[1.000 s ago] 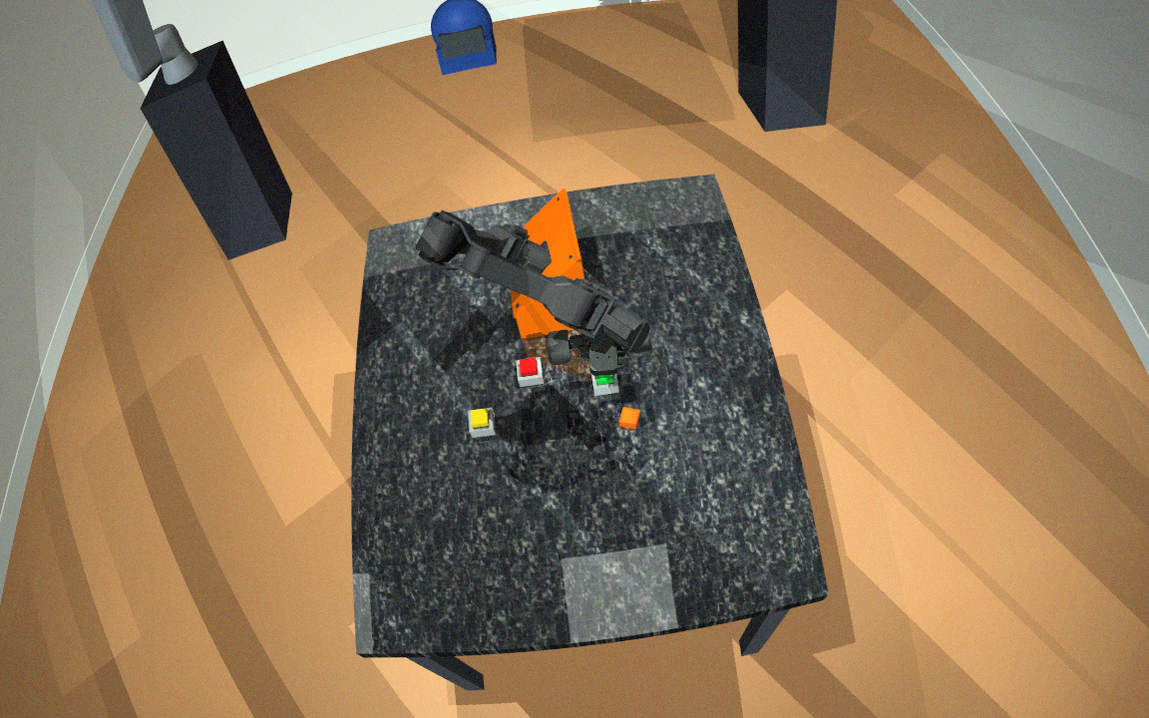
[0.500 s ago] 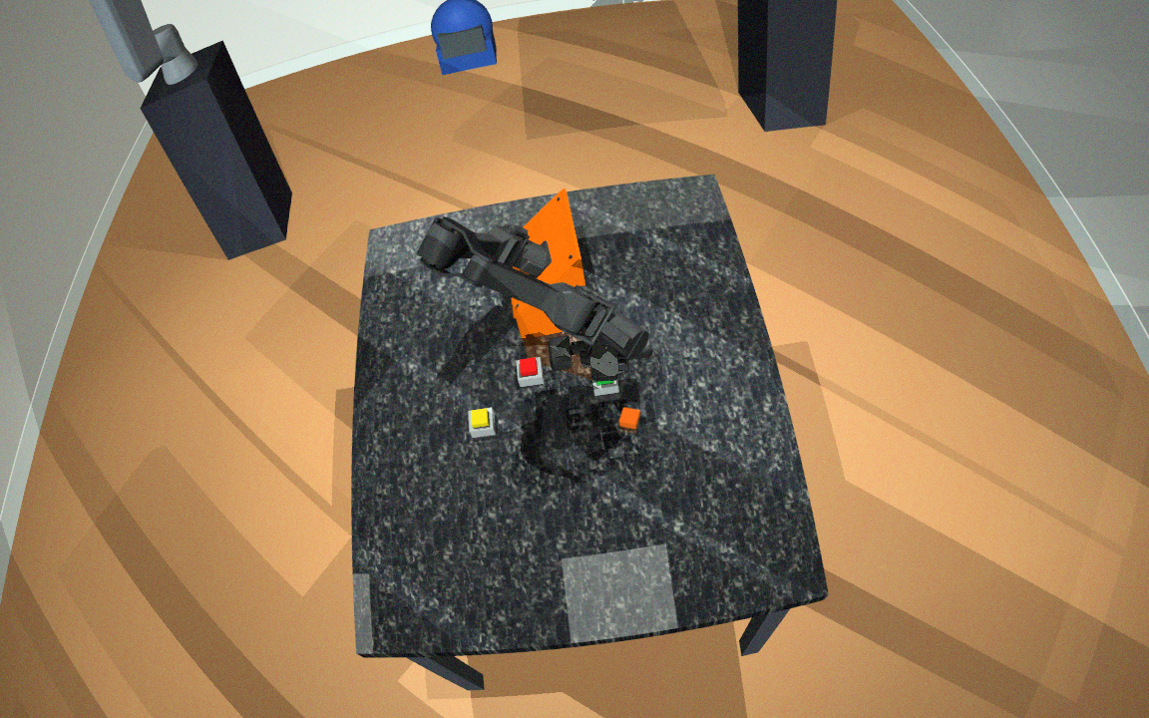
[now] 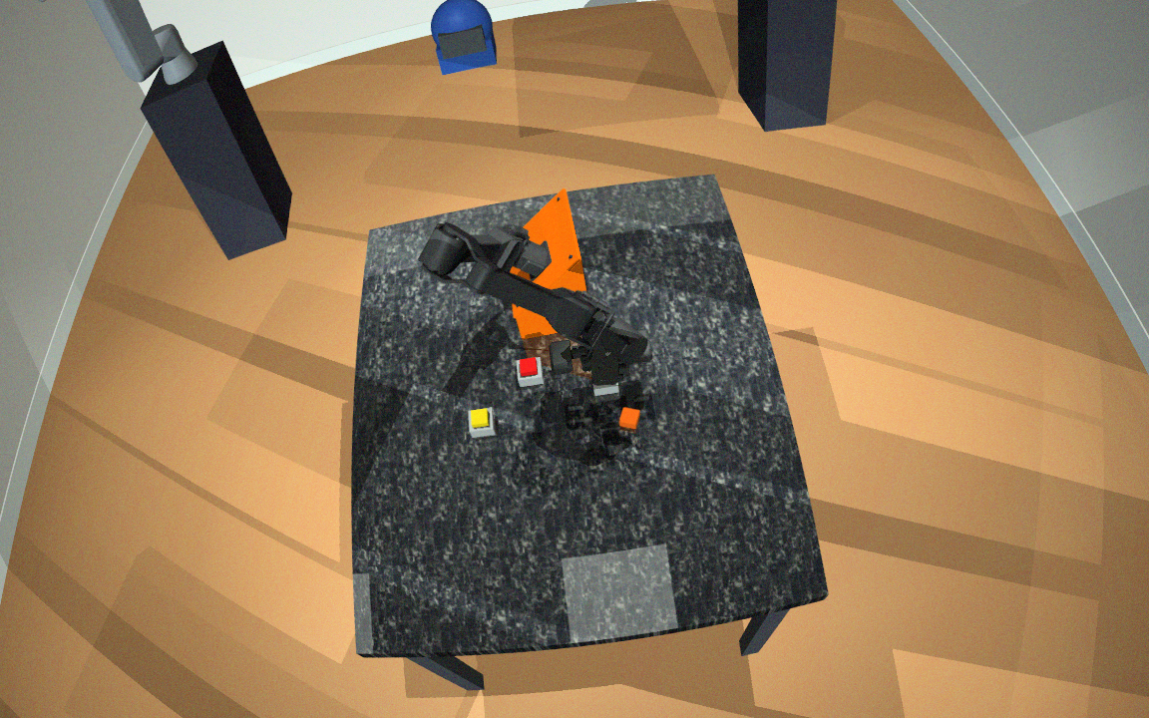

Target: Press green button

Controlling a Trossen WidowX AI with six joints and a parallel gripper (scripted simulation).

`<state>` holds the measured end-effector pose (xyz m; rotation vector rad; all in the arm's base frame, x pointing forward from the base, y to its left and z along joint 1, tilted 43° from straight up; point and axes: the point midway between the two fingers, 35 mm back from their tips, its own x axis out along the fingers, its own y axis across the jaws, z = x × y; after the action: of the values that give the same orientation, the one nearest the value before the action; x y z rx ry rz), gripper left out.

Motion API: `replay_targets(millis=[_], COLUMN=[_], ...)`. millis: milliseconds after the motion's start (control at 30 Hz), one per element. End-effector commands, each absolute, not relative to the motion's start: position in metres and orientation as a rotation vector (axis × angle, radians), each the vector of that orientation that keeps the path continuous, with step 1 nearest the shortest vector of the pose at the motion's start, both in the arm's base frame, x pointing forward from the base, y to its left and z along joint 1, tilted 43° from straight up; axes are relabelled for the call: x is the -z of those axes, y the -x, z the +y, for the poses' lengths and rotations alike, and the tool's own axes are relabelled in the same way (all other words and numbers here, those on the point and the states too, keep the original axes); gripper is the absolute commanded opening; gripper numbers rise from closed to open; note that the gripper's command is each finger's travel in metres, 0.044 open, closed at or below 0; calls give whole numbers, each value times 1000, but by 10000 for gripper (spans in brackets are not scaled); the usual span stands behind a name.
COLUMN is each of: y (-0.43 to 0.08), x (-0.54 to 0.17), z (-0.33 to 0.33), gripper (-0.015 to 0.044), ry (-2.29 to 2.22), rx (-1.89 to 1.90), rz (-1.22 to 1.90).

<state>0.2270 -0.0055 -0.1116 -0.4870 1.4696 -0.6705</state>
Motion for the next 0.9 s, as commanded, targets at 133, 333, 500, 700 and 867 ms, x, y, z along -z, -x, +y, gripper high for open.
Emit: replay_targets(millis=[133,333,500,700,867], y=[-225,-225,-225,-226,-230], x=[113,113,113,89,91], z=[-7,-7,-7,15,22], gripper=[20,20,20,20,72], ry=[498,498,498,497,495], rx=[670,670,670,668,666], rz=[1476,1476,1476,1476,1476])
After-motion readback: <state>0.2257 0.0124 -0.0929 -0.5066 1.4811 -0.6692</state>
